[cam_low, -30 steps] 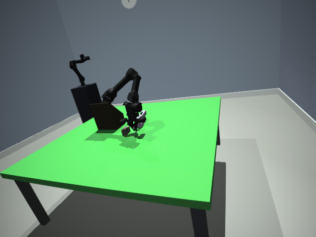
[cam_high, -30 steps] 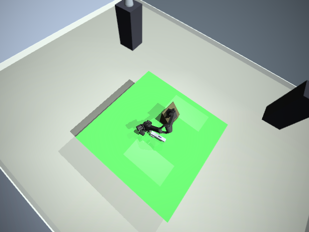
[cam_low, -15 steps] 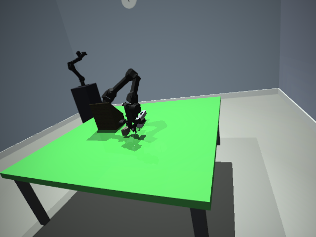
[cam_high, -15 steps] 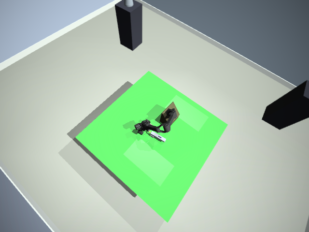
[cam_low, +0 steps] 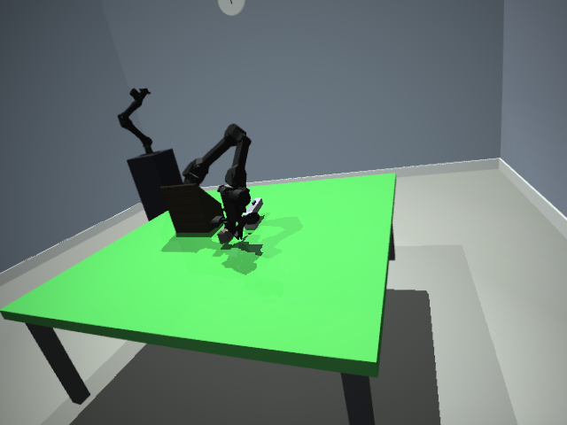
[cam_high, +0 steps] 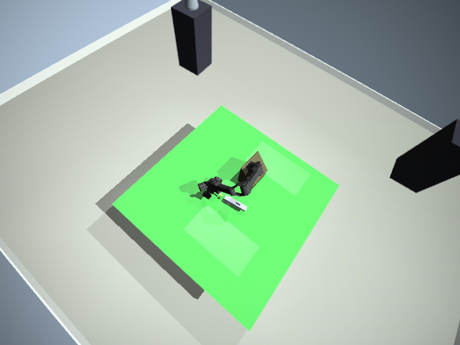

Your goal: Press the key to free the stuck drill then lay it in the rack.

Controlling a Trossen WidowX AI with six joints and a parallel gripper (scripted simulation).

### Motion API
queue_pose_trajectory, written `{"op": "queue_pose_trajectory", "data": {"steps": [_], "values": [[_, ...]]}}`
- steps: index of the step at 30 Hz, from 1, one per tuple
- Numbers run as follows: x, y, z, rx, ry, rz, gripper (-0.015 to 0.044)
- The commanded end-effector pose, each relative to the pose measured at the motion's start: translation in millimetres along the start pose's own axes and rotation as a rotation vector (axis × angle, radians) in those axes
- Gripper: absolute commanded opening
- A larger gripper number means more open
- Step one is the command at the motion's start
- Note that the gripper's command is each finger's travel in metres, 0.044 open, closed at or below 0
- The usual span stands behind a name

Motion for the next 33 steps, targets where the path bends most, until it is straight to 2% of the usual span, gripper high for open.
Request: {"op": "queue_pose_trajectory", "data": {"steps": [1,33], "values": [[2.7,2.7,-2.2,0.008,0.004,0.004,0.0000],[-3.4,16.8,-1.9,0.008,0.004,0.005,0.0000]]}}
Point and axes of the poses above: the point midway between the two fingers, 35 mm back from their tips, its own y axis back along the fingers, its own z axis across the jaws, x = y × z, the point moved 2 cm from there along y, back along the fingers, and after that the axes turned 8 degrees about -y, right-handed, at the moved point
